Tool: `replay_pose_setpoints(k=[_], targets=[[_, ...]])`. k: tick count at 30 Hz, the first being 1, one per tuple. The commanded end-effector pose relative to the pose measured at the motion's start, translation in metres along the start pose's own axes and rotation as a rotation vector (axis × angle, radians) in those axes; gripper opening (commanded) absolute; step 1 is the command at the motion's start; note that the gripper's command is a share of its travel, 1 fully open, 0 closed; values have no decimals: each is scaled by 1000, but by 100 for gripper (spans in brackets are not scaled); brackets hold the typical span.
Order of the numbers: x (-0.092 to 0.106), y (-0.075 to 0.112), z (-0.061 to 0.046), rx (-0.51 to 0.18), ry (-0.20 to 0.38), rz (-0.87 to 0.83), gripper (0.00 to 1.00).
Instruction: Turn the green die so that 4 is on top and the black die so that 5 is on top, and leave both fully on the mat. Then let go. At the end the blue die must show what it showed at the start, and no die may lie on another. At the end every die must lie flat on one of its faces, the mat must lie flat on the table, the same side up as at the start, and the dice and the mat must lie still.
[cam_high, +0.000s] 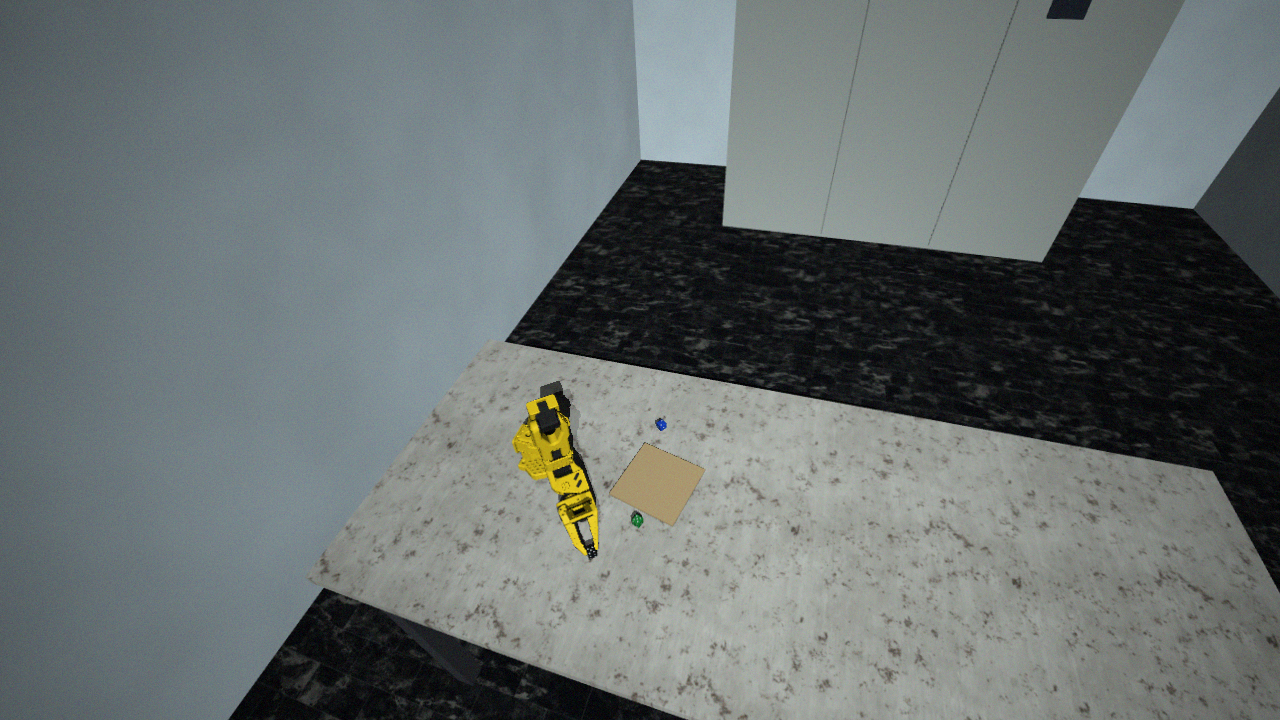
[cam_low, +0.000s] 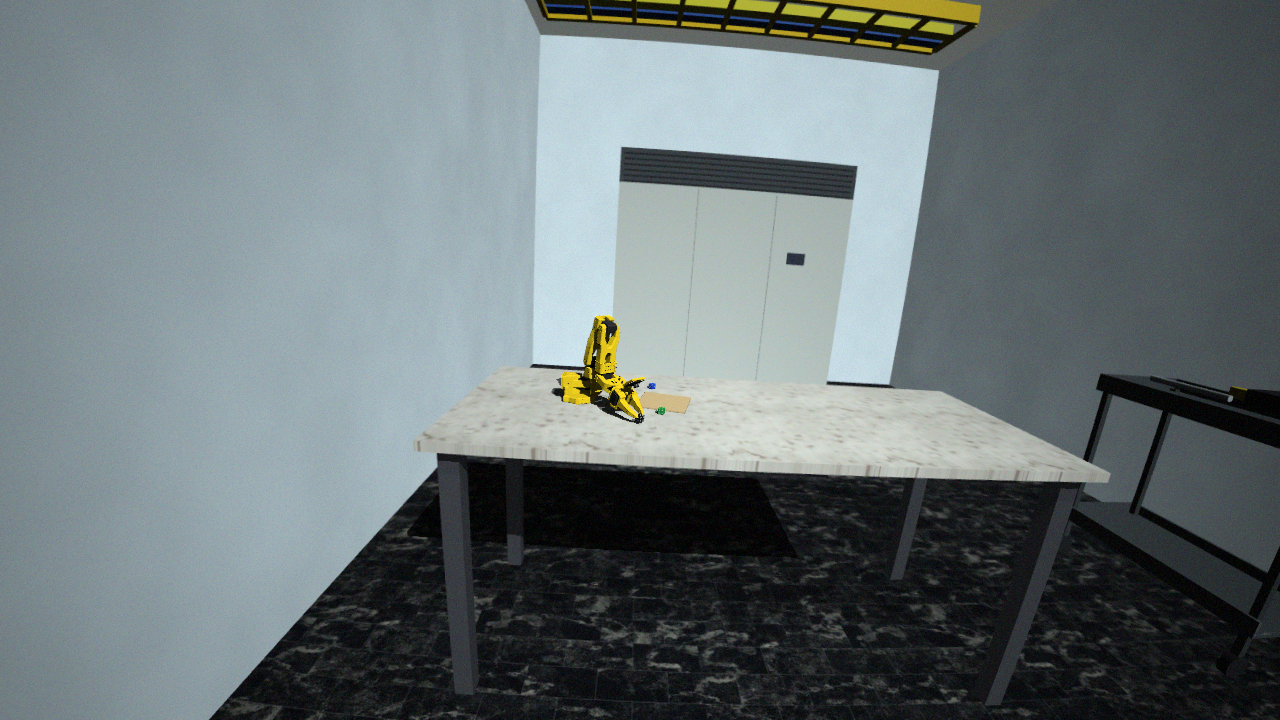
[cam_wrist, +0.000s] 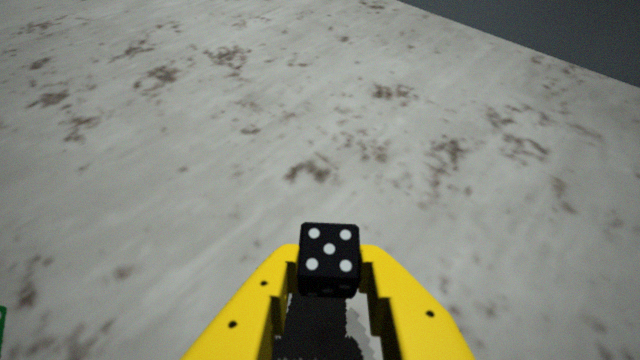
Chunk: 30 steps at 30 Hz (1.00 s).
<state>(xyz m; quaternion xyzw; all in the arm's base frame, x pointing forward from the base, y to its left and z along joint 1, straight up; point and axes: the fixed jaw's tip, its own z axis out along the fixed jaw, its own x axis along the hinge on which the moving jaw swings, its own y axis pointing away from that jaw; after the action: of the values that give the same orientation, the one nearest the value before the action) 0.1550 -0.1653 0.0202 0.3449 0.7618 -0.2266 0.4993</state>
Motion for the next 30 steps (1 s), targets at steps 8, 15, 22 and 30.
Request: replay_pose_setpoints(k=[8,15,22,30], targets=[[-5,2,3,-6,-41,-11,0],[-3,2,4,-6,-41,-11,0],[-2,2,4,-6,-41,-11,0],[-1,2,5,-6,-41,-11,0]])
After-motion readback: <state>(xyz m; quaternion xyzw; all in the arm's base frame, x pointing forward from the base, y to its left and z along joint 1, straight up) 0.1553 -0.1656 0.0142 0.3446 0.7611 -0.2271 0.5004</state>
